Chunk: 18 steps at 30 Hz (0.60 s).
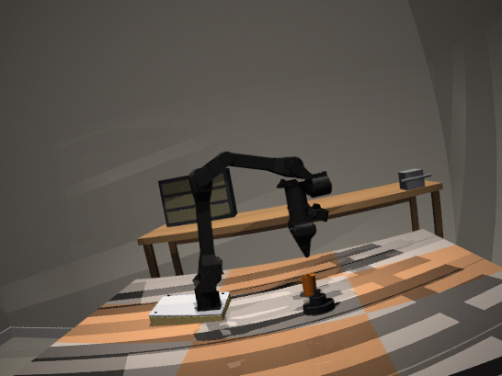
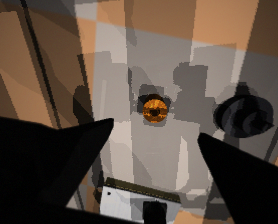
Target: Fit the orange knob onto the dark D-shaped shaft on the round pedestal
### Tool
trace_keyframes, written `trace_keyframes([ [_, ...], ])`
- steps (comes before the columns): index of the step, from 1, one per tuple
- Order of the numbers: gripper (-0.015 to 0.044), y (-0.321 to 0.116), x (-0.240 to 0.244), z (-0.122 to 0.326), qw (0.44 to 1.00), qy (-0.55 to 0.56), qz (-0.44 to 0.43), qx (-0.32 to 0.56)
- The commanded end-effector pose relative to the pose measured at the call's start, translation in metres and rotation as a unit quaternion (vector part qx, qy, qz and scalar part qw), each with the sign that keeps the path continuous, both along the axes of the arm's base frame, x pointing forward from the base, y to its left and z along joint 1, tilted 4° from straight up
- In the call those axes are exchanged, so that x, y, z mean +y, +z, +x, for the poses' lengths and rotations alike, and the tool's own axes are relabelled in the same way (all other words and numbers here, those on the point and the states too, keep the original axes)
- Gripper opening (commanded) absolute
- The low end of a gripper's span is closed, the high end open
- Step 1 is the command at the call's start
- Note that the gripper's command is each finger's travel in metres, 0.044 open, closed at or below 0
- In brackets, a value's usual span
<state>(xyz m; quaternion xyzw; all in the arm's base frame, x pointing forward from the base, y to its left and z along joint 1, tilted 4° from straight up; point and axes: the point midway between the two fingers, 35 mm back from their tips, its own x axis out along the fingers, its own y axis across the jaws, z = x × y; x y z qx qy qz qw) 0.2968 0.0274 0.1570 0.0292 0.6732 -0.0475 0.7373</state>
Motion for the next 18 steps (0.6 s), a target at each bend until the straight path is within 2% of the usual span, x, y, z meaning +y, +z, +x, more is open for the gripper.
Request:
trace_keyframes([
  [1,0.0440,-0.001,-0.001,0.000,1.000,-0.019,-0.002,0.002],
  [3,0.0440,-0.003,-0.001,0.000,1.000,-0.019,-0.002,0.002],
  [7,0.0440,-0.034,-0.004,0.002,1.000,-0.019,-0.002,0.002],
  [18,0.0440,-0.051,-0.003,0.001,1.000,-0.019,-0.002,0.002],
])
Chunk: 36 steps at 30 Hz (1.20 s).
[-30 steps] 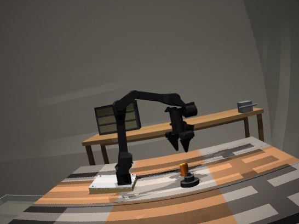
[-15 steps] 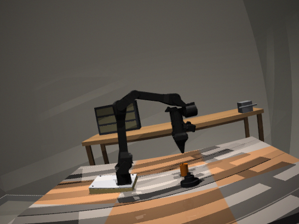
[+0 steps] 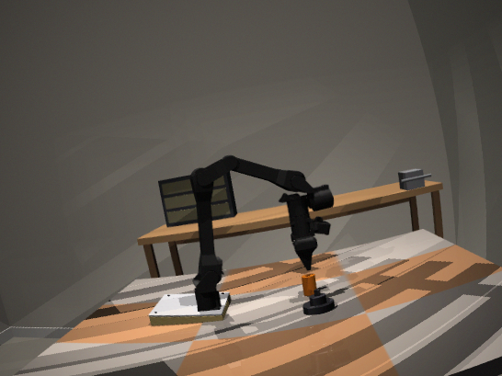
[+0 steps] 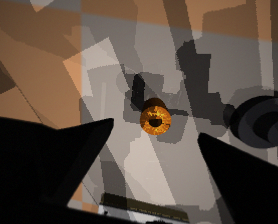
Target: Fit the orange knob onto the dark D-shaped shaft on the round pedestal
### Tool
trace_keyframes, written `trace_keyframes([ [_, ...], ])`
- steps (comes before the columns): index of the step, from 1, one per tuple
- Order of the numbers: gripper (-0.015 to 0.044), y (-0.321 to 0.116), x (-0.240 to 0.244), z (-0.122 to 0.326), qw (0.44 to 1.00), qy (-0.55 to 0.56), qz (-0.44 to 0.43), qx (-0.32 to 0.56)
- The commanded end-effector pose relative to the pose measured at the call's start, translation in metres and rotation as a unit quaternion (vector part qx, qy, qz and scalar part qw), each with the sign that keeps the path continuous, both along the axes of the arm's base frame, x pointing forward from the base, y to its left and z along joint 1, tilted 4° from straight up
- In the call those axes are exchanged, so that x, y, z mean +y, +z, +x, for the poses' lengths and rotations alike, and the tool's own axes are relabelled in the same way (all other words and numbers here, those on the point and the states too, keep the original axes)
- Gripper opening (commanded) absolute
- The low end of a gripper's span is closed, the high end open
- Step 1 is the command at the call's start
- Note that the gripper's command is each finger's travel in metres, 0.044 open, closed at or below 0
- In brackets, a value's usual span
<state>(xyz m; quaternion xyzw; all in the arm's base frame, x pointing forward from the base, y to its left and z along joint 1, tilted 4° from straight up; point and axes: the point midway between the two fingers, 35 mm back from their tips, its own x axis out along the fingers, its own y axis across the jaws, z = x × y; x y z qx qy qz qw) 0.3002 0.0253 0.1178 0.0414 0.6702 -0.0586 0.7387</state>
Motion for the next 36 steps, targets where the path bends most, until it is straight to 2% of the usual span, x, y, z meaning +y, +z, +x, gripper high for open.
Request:
trace_keyframes([
  [1,0.0440,-0.012,-0.001,-0.002,1.000,-0.002,-0.004,0.006],
  [36,0.0440,-0.064,-0.003,0.005,1.000,-0.002,-0.004,0.006],
])
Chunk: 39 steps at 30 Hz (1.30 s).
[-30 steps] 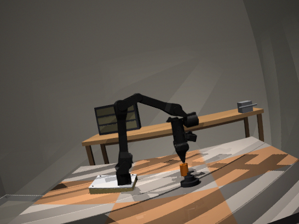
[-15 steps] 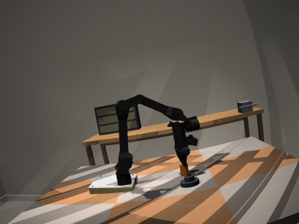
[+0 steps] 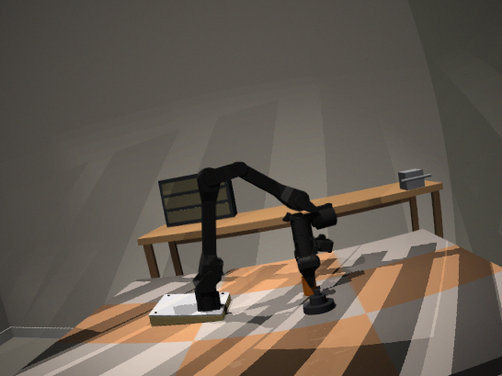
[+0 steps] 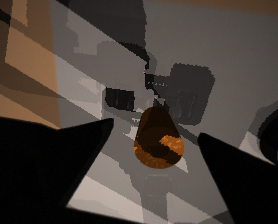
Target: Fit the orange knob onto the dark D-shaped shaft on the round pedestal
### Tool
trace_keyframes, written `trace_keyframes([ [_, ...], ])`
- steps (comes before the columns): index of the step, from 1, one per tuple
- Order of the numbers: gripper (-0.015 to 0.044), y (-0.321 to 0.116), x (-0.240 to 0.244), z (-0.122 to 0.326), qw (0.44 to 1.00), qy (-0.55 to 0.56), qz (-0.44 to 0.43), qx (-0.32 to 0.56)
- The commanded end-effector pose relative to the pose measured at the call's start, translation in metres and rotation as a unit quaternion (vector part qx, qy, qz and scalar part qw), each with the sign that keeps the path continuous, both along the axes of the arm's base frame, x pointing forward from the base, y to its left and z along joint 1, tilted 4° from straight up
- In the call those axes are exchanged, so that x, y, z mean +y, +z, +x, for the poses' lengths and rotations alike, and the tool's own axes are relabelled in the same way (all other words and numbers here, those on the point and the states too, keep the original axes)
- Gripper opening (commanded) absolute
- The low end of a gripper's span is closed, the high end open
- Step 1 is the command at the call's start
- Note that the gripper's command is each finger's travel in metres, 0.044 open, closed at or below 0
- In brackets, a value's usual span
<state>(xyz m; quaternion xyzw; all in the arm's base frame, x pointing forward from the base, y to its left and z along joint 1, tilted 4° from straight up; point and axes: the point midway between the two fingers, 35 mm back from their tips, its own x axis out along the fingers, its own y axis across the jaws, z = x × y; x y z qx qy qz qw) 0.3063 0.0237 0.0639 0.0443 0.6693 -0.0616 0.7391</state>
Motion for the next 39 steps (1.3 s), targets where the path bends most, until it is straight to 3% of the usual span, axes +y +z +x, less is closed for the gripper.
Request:
trace_keyframes([
  [1,0.0440,-0.012,-0.002,-0.001,1.000,0.002,-0.004,0.007],
  [12,0.0440,-0.025,-0.002,-0.001,1.000,0.002,-0.004,0.007],
  [22,0.0177,-0.025,-0.002,-0.001,1.000,0.002,-0.004,0.007],
  [29,0.0131,-0.025,-0.002,-0.001,1.000,0.002,-0.004,0.007],
  [34,0.0000,-0.015,-0.004,0.005,1.000,0.021,-0.010,-0.015],
  [39,0.0000,0.009,-0.002,0.008,1.000,0.018,-0.009,-0.012],
])
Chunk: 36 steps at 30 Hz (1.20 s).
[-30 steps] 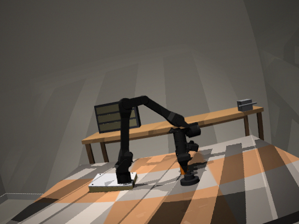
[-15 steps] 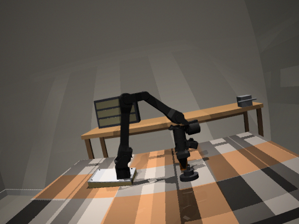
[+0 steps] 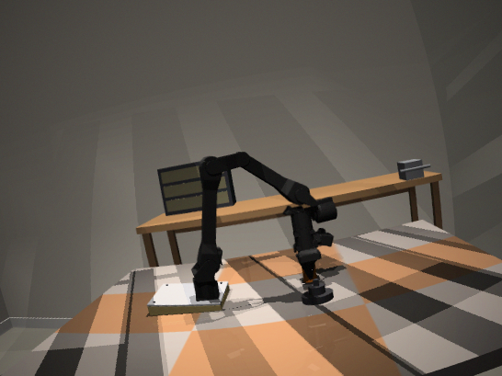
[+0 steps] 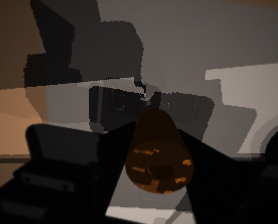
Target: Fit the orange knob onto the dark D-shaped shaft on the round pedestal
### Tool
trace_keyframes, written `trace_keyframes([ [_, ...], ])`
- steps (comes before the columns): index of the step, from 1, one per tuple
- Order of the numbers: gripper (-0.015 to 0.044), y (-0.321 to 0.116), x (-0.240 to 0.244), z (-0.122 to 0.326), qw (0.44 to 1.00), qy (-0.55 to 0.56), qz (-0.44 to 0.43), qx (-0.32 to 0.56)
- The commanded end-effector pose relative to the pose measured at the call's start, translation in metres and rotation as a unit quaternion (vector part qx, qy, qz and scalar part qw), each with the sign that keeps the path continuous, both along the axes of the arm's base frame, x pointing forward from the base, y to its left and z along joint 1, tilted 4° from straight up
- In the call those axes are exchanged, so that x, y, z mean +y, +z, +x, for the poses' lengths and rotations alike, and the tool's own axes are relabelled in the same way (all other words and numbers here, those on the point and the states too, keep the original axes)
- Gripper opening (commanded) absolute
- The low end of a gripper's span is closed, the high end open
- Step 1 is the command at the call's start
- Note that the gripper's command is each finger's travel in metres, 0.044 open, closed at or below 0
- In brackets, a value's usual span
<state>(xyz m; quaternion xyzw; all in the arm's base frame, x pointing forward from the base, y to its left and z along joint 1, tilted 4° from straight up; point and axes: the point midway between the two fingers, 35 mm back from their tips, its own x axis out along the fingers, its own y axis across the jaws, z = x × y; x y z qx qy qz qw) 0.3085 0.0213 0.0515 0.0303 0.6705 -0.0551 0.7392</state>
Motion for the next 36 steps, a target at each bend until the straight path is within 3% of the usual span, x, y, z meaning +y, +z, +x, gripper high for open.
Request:
trace_keyframes([
  [1,0.0000,0.026,0.001,0.006,1.000,0.003,-0.002,-0.012],
  [21,0.0000,0.125,0.008,-0.008,1.000,-0.012,0.002,0.004],
  [36,0.0000,0.123,-0.013,-0.006,1.000,-0.010,0.002,0.004],
])
